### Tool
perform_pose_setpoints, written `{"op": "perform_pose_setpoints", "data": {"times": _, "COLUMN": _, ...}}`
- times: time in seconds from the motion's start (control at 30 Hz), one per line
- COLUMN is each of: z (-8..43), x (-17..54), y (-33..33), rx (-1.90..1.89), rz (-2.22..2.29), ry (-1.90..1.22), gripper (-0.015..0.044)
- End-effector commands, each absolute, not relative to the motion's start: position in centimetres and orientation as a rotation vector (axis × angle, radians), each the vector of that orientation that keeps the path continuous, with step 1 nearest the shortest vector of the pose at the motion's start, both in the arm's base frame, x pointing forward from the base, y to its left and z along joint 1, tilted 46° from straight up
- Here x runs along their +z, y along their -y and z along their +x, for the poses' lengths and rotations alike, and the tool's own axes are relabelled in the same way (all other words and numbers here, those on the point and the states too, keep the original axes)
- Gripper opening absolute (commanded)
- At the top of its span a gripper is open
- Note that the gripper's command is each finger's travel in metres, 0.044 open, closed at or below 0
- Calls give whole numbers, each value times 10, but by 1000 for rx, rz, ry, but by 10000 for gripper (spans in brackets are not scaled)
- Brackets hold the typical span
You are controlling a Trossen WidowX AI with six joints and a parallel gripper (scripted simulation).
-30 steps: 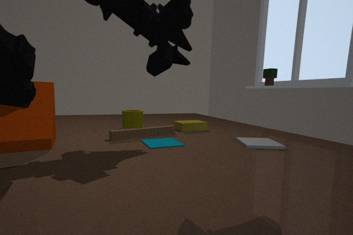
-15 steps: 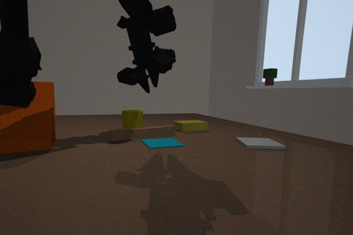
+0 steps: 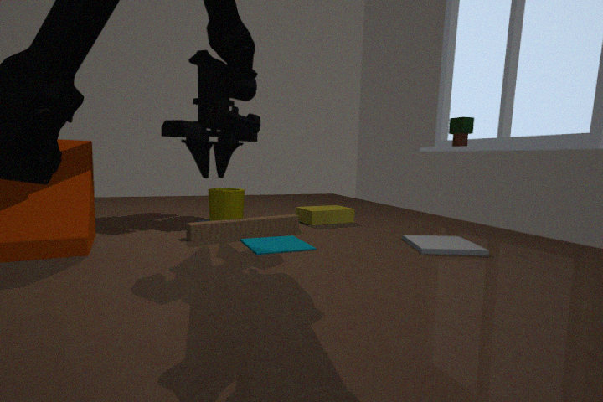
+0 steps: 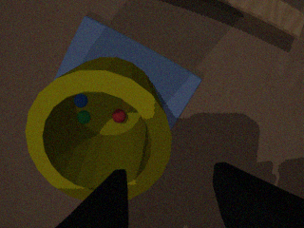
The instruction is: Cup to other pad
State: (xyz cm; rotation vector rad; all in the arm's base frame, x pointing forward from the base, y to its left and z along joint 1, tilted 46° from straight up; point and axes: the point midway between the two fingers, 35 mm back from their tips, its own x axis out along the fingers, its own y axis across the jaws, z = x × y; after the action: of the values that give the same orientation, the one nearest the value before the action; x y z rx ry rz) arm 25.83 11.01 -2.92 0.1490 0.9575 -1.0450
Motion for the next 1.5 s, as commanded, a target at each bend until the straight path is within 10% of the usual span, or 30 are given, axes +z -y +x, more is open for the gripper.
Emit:
{"op": "perform_pose_setpoints", "data": {"times": 0.0, "z": 259, "x": -30, "y": -112, "rx": -1065, "rz": 136, "ry": -924, "gripper": 167}}
{"op": "perform_pose_setpoints", "data": {"times": 1.47, "z": 270, "x": -74, "y": -67, "rx": -1066, "rz": 134, "ry": -922, "gripper": 167}}
